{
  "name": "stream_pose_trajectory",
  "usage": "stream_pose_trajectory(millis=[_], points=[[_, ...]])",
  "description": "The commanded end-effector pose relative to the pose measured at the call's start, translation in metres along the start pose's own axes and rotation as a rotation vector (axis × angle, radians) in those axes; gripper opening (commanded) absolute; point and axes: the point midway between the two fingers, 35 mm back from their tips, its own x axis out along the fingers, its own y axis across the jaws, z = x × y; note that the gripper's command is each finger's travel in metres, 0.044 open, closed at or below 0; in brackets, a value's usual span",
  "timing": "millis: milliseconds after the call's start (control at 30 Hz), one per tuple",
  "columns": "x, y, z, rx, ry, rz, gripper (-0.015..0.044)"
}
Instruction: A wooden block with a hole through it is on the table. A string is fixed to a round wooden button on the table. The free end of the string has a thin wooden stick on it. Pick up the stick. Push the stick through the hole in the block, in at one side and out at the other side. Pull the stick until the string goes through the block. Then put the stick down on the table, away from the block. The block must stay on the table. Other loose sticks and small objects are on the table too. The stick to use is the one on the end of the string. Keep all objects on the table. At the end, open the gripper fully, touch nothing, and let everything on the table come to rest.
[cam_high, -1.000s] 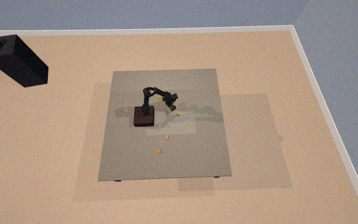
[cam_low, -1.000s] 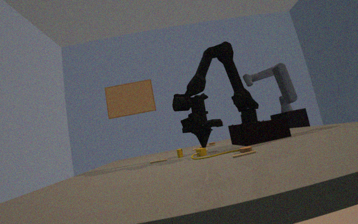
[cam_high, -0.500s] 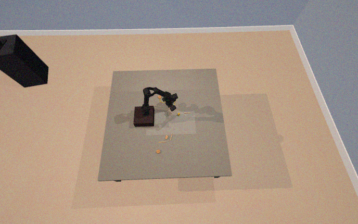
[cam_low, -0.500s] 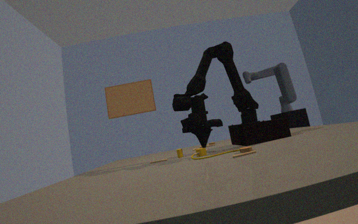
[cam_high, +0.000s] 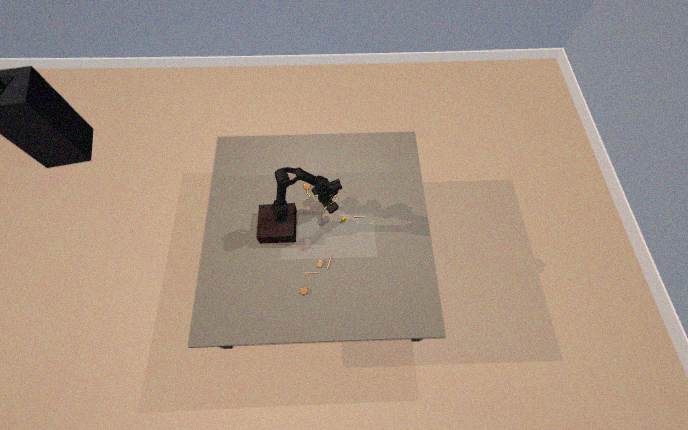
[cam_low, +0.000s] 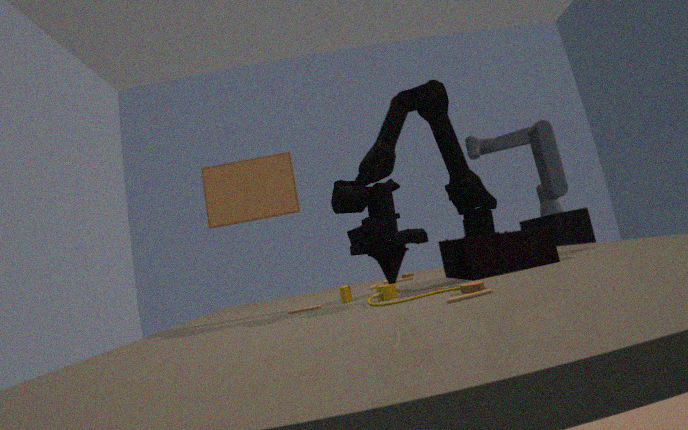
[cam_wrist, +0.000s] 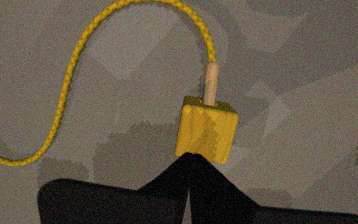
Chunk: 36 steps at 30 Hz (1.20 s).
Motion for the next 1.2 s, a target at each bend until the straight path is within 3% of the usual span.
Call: stream_pose_trajectory(millis=[0,133,300,667,1167], points=[[0.003,-0.002,-0.002,0.002,0.012,-0.009,0.0],[0.003,-0.002,-0.002,0.002,0.012,-0.009,0.0],[-0.019,-0.001,-0.008,0.035,-0.079,-0.029,0.0124],[-0.054,0.002,-0.048,-0.002,-0.358,-0.088,0.0124],[-0.043,0.0,-0.042,-0.003,-0.363,-0.089,0.0124]])
